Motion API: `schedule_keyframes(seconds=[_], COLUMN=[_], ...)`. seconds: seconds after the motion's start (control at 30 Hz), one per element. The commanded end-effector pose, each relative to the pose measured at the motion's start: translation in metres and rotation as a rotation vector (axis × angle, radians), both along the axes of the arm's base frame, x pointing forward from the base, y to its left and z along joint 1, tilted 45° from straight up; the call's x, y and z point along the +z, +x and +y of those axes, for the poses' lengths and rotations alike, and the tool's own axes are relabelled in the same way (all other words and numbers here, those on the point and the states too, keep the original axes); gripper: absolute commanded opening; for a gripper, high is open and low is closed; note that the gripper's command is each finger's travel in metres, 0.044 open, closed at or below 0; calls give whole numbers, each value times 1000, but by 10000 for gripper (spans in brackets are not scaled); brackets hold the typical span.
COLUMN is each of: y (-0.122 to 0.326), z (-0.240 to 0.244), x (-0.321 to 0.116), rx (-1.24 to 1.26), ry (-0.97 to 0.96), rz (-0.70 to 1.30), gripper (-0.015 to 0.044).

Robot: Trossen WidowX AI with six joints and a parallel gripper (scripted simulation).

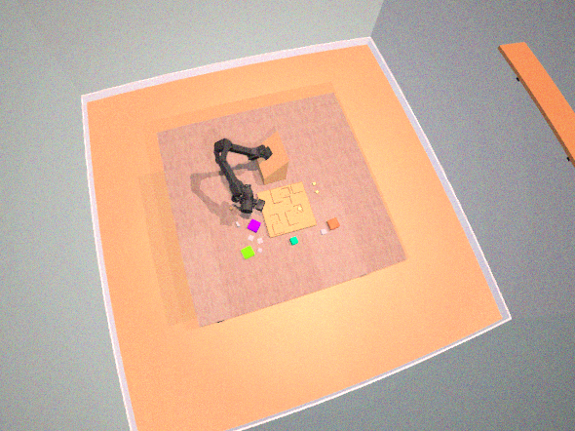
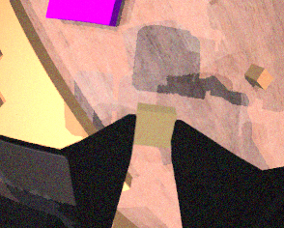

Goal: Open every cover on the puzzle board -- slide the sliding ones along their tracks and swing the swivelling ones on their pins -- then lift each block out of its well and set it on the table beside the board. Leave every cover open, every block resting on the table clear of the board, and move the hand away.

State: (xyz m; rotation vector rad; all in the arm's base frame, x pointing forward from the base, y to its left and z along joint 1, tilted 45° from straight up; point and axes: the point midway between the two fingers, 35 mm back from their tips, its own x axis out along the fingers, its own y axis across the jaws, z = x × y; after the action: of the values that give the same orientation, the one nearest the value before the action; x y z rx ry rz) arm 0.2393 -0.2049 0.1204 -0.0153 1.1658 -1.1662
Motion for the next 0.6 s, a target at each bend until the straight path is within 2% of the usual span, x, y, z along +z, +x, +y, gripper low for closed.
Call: schedule_keyframes(seconds=[0.0,0.57], y=[-1,-3], z=[-4,-24], x=[-8,-27], rx=[1,1], ry=[8,8], rz=[10,10], gripper=[80,80])
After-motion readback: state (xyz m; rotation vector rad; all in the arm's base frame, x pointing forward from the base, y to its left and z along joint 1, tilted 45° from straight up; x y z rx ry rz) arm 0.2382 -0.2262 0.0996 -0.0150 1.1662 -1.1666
